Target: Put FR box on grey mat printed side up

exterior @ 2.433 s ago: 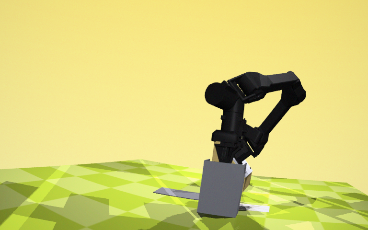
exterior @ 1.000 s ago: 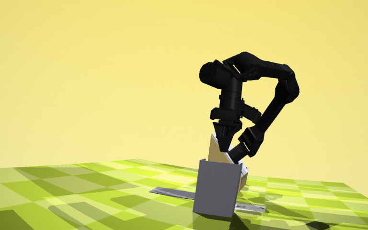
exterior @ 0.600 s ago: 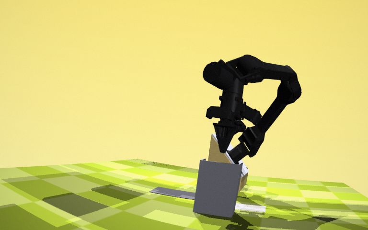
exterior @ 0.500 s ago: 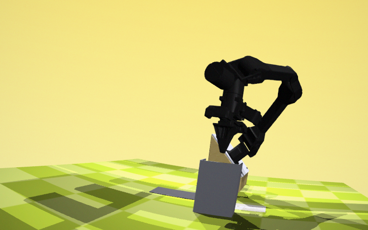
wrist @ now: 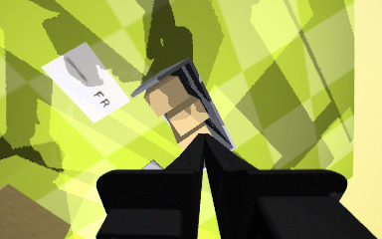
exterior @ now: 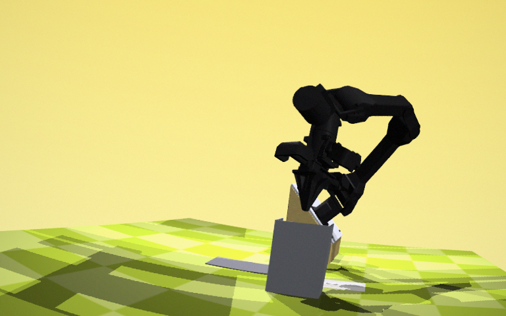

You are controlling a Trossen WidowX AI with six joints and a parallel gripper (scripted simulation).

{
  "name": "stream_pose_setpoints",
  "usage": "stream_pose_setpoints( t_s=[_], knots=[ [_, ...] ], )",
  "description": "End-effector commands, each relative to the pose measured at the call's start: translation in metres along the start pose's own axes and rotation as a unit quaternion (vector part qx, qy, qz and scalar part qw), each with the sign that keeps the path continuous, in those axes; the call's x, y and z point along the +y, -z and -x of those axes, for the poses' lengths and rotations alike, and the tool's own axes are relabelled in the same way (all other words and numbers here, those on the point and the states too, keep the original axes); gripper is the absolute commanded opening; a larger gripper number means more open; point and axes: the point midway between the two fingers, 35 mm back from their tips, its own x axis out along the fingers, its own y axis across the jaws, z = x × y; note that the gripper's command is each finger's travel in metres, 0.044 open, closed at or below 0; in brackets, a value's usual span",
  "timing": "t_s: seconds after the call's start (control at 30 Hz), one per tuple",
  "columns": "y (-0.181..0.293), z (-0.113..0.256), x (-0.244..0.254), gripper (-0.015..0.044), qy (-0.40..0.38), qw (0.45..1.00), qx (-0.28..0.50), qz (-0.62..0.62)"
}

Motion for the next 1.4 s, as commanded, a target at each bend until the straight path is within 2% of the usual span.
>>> stream_pose_setpoints(
  t_s=[0.0, 0.67, 1.37],
  knots=[
    [-0.001, 0.000, 0.002, 0.0000, 0.018, 0.999, -0.010, -0.048],
    [-0.006, 0.002, 0.009, 0.0000, 0.083, 0.964, -0.074, -0.243],
    [-0.013, 0.008, 0.024, 0.0000, 0.103, 0.882, -0.172, -0.427]
  ],
)
